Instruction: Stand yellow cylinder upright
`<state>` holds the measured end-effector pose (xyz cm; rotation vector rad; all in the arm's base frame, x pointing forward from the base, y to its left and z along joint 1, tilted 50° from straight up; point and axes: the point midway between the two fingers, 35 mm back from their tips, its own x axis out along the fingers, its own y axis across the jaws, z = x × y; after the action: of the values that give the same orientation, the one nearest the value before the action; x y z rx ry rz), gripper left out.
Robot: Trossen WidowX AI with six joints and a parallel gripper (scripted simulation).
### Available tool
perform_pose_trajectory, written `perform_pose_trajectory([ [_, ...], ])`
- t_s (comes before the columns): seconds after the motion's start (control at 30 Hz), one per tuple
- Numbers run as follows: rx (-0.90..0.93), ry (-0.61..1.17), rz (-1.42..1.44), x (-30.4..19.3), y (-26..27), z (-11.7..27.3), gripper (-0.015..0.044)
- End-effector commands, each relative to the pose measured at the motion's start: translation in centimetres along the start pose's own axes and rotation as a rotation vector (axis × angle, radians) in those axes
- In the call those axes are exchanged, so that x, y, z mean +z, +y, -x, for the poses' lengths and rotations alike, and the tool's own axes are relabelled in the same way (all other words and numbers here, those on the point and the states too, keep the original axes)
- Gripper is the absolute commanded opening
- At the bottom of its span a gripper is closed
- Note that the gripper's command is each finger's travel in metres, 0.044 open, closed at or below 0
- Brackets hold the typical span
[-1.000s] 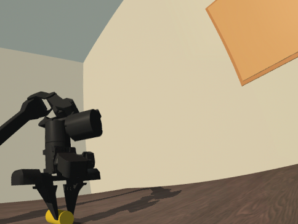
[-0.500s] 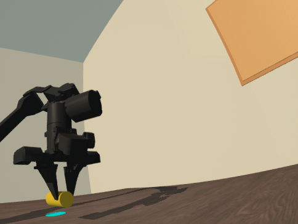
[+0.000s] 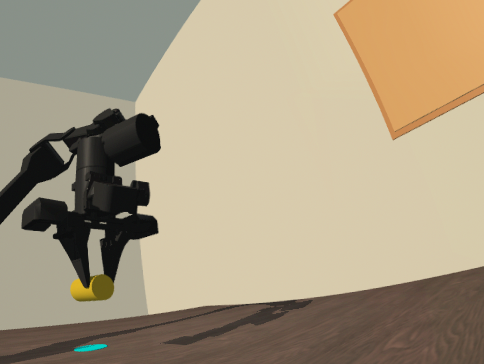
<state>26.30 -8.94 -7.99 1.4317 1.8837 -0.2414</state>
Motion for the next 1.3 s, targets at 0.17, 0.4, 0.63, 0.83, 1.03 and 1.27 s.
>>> perform_pose_trajectory([
  [0.17,-0.001,-0.006,0.012,-0.2,-0.1,2.1,0.0105],
  [0.4,-0.002,-0.007,0.101,-1.9,1.0,2.6,0.0105],
  [0.63,-0.003,-0.008,0.201,-3.8,2.2,3.1,0.0105],
  [0.83,-0.003,-0.009,0.287,-5.6,3.1,3.4,0.0105],
  [1.03,-0.004,-0.008,0.373,-7.3,3.9,3.6,0.0105],
  [1.27,-0.004,-0.007,0.473,-9.4,4.7,3.8,0.0105],
])
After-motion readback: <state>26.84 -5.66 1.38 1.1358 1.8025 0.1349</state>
